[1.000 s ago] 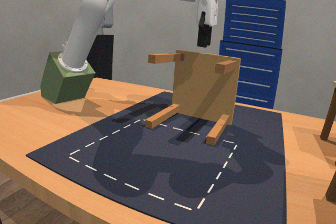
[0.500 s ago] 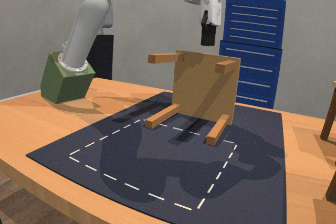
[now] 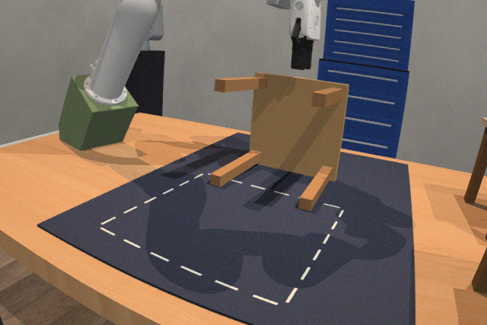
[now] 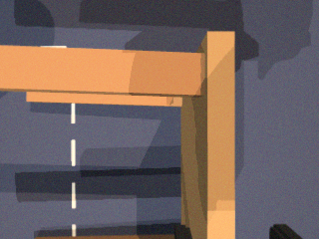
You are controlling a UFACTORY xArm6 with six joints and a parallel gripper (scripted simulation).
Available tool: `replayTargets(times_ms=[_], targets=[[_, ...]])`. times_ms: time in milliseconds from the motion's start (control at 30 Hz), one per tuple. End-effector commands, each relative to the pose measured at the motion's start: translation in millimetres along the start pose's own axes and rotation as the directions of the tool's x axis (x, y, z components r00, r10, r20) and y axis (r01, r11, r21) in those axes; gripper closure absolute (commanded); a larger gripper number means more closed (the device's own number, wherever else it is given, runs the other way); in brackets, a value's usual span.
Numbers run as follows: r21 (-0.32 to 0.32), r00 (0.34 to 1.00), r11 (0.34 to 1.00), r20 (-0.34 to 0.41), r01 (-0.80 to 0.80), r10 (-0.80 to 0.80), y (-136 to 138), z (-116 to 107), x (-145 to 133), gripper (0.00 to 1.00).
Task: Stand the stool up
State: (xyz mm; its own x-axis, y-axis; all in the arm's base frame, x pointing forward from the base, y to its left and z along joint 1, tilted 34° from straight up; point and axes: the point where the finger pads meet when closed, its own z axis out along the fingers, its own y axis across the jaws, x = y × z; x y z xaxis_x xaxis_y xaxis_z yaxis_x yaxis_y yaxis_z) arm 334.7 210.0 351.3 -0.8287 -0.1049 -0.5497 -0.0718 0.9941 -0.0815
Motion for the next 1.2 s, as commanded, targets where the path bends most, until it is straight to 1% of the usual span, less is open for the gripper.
replayTargets(times_ms=[0, 233, 300, 700, 1133, 1167], targets=[[-0.002, 1.0, 1.0, 0.003, -0.001, 0.001, 0.3, 6.2, -1.2, 0.55], [-0.002, 1.0, 1.0, 0.003, -0.001, 0.001, 0.4, 24.2, -1.3, 0.55], [-0.002, 1.0, 1.0, 0.003, -0.001, 0.001, 0.4, 24.2, -1.3, 0.55], [-0.002, 1.0, 1.0, 0.003, -0.001, 0.001, 0.4, 52.6, -1.5, 0.55], [-0.002, 1.0, 1.0, 0.003, -0.001, 0.001, 0.4, 59.2, -1.5, 0.55], [-0.002, 1.0, 1.0, 0.003, -0.001, 0.001, 0.4, 59.2, -1.5, 0.79]])
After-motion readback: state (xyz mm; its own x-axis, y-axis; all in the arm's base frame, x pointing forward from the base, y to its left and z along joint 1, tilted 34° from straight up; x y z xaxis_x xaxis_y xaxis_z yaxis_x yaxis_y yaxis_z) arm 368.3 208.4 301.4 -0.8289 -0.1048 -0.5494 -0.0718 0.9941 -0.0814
